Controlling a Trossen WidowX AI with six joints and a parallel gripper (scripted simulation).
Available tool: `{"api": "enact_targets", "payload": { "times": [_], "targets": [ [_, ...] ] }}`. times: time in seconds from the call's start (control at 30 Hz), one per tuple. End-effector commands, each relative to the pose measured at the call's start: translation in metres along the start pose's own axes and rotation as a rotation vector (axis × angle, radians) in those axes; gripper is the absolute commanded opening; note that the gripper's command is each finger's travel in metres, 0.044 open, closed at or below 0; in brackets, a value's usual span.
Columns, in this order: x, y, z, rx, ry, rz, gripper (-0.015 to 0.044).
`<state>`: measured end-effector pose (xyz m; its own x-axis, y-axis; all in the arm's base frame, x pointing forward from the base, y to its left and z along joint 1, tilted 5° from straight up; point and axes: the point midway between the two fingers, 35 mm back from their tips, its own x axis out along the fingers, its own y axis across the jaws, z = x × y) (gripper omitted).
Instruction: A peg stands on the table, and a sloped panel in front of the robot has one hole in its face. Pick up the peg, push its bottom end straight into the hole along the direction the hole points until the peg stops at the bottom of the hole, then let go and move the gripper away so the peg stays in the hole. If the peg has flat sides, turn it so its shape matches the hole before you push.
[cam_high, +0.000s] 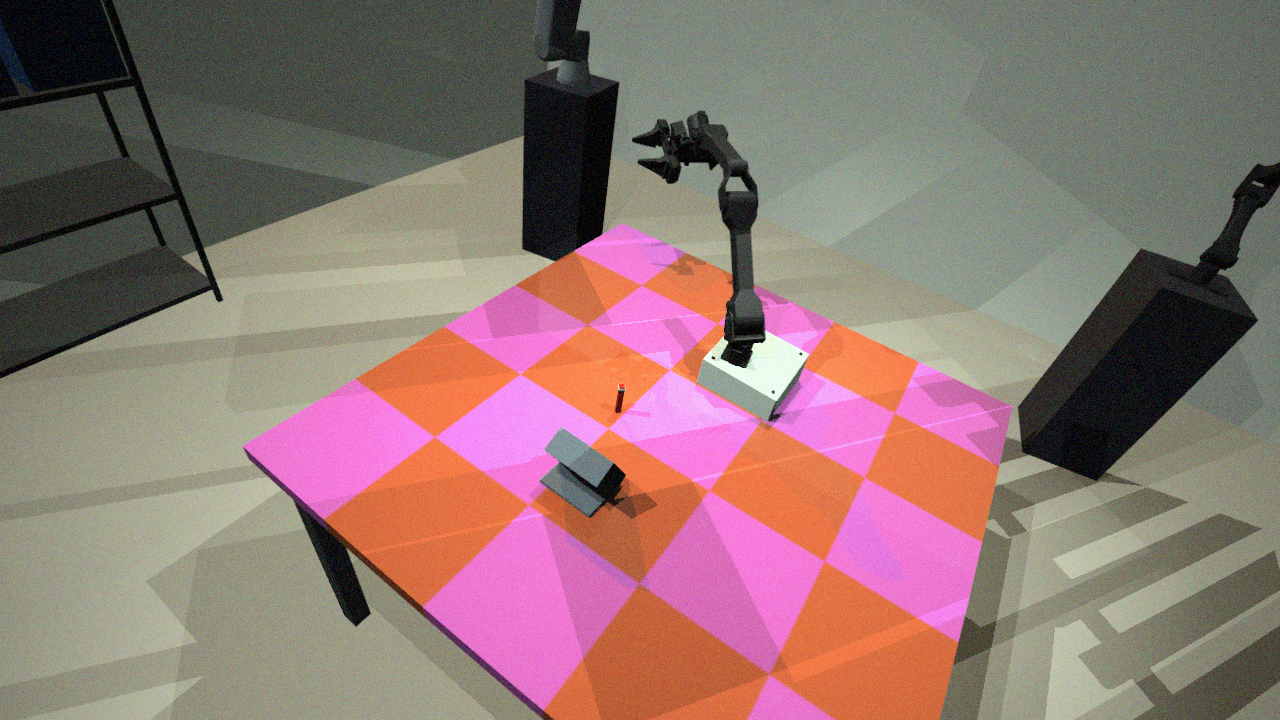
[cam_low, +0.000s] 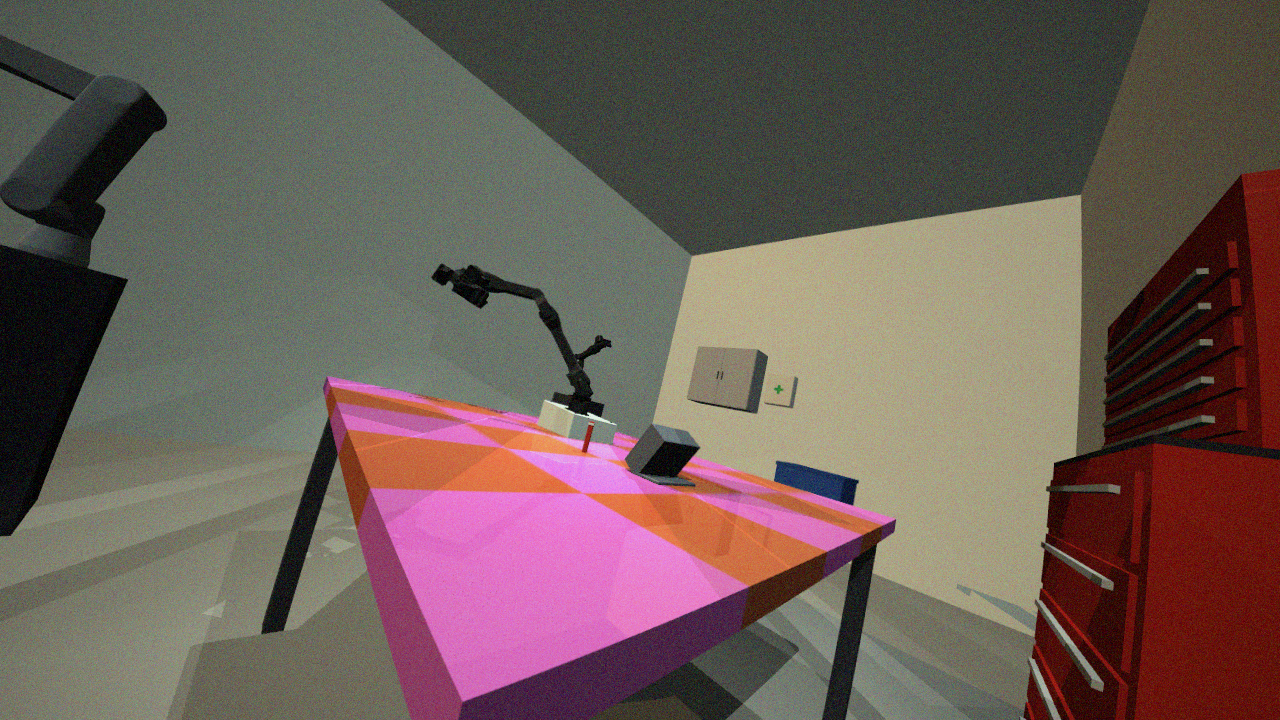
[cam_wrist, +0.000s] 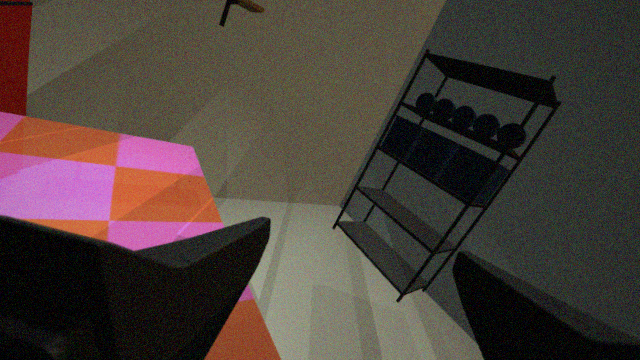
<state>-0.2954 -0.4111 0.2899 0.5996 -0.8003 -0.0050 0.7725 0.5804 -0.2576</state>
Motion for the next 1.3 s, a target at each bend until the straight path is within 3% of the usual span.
{"api": "enact_targets", "payload": {
  "times": [0.0, 0.77, 1.27],
  "targets": [
    [0.0, 0.0, 0.0, 0.002, 0.001, 0.001, 0.0426],
    [0.068, 0.036, -0.018, 0.325, 0.218, 0.046, 0.044],
    [0.139, 0.093, -0.028, 0.65, 0.369, 0.12, 0.044]
  ]
}}
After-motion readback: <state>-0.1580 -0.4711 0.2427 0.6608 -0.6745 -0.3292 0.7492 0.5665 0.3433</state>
